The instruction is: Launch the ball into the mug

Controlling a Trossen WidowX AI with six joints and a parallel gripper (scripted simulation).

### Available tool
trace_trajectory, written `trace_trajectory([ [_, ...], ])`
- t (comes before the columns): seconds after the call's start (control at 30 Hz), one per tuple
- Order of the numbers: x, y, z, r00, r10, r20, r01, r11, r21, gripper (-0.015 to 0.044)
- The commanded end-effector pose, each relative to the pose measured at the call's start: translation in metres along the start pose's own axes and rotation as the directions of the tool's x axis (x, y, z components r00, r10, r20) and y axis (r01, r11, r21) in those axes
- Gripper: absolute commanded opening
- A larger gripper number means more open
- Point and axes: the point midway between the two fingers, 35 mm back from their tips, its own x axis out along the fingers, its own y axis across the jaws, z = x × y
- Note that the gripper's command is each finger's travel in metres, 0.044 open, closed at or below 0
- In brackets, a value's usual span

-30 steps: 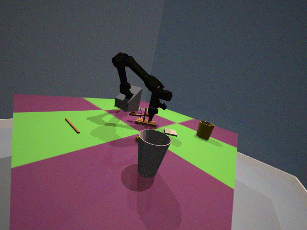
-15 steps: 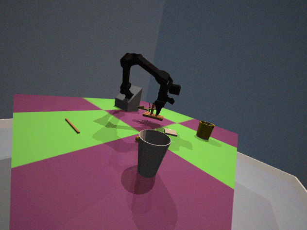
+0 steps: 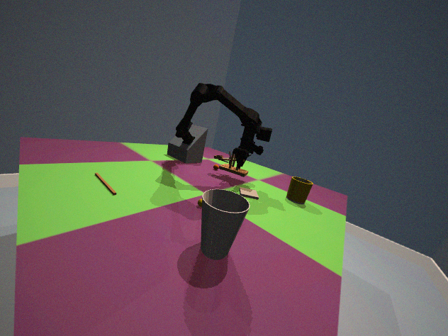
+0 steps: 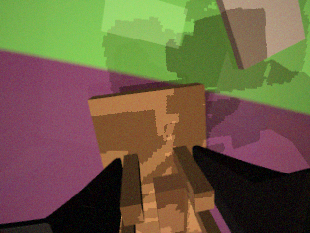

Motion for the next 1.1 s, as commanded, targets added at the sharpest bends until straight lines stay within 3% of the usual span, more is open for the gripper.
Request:
trace_trajectory([
  [0.0, -0.003, 0.0, 0.003, 1.0, -0.001, 0.013, 0.001, 1.0, 0.009, 0.0],
  [1.07, 0.04, 0.0, 0.002, 1.0, 0.005, 0.001, -0.005, 1.0, 0.012, 0.0],
])
